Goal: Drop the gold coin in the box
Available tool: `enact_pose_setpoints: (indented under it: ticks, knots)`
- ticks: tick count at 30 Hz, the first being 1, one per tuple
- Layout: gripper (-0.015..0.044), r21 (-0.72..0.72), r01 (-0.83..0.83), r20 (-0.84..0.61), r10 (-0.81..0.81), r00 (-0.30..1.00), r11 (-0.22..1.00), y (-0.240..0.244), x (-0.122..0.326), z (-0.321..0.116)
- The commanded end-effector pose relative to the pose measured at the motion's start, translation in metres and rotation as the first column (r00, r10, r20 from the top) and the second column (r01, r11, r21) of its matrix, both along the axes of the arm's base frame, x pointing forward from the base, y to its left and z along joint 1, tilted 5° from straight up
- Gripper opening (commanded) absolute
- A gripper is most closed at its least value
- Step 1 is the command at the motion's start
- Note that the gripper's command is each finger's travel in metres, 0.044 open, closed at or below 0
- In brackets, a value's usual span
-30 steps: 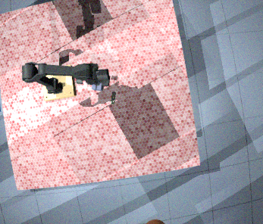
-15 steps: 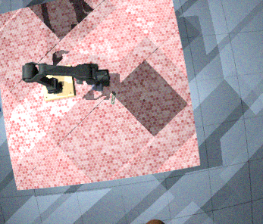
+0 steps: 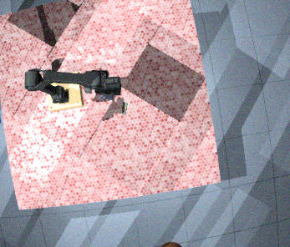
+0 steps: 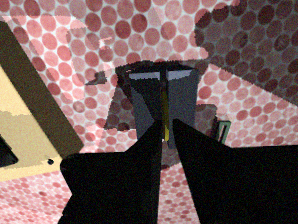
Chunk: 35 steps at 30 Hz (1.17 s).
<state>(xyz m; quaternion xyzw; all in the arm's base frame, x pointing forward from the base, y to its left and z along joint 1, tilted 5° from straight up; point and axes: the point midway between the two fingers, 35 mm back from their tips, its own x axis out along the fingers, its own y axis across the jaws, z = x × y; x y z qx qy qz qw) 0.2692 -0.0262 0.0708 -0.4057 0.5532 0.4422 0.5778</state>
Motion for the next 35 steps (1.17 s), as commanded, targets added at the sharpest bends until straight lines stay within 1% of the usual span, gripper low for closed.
enact_pose_setpoints:
  ticks: [1, 2, 3, 11, 20, 22, 24, 25, 35]
  knots:
    - [0.0131, 0.000, 0.000, 0.001, 0.000, 1.000, 1.000, 0.000, 0.000, 0.000]
    - [0.0157, 0.000, 0.000, 0.001, 0.000, 1.000, 1.000, 0.000, 0.000, 0.000]
    - [0.0161, 0.000, 0.000, 0.001, 0.000, 1.000, 1.000, 0.000, 0.000, 0.000]
    - [0.0161, 0.000, 0.000, 0.001, 0.000, 1.000, 1.000, 0.000, 0.000, 0.000]
    - [0.0397, 0.000, 0.000, 0.000, 0.000, 1.000, 1.000, -0.001, 0.000, 0.020]
    - [0.0440, 0.000, 0.001, -0.003, -0.001, 1.000, 1.000, -0.002, -0.001, 0.040]
    - [0.0440, 0.001, 0.002, -0.007, -0.002, 1.000, 1.000, -0.003, -0.004, 0.060]
    - [0.0440, 0.001, 0.002, -0.007, -0.002, 1.000, 1.000, -0.003, -0.004, 0.062]
    - [0.0440, 0.001, 0.002, -0.007, -0.002, 1.000, 1.000, -0.003, -0.004, 0.062]
